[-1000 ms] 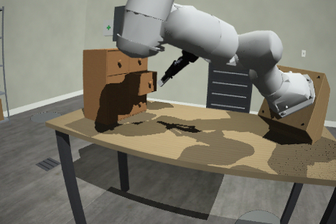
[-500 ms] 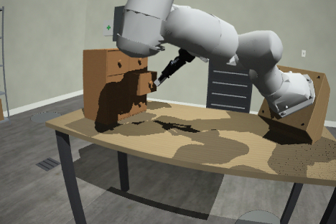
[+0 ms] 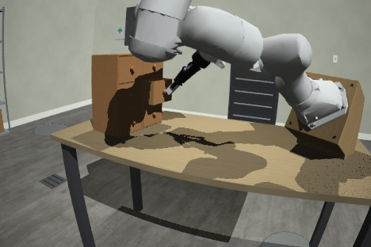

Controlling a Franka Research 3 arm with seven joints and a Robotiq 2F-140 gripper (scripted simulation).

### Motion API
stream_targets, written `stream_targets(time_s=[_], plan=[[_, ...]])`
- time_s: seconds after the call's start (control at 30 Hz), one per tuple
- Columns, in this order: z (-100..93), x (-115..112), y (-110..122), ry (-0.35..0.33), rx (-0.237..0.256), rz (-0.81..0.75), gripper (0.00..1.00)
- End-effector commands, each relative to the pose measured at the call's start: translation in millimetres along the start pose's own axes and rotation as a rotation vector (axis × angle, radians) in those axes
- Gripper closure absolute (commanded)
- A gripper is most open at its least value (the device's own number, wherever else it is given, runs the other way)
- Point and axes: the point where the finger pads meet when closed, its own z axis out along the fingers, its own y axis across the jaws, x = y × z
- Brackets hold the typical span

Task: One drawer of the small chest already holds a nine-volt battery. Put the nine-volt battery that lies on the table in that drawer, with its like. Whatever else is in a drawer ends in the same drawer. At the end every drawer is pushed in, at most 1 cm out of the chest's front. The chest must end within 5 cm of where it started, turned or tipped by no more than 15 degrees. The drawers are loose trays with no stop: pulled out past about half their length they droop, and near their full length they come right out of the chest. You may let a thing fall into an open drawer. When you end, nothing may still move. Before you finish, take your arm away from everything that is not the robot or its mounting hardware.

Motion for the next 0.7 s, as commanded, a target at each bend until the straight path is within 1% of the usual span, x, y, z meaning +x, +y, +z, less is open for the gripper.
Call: stream_targets(time_s=[0.0,0.67], plan=[[4.2,-5.2,-3.5,-0.002,0.01,0.02,1.0],[24.5,-25.5,-4.1,-0.002,0.01,0.02,1.0]])
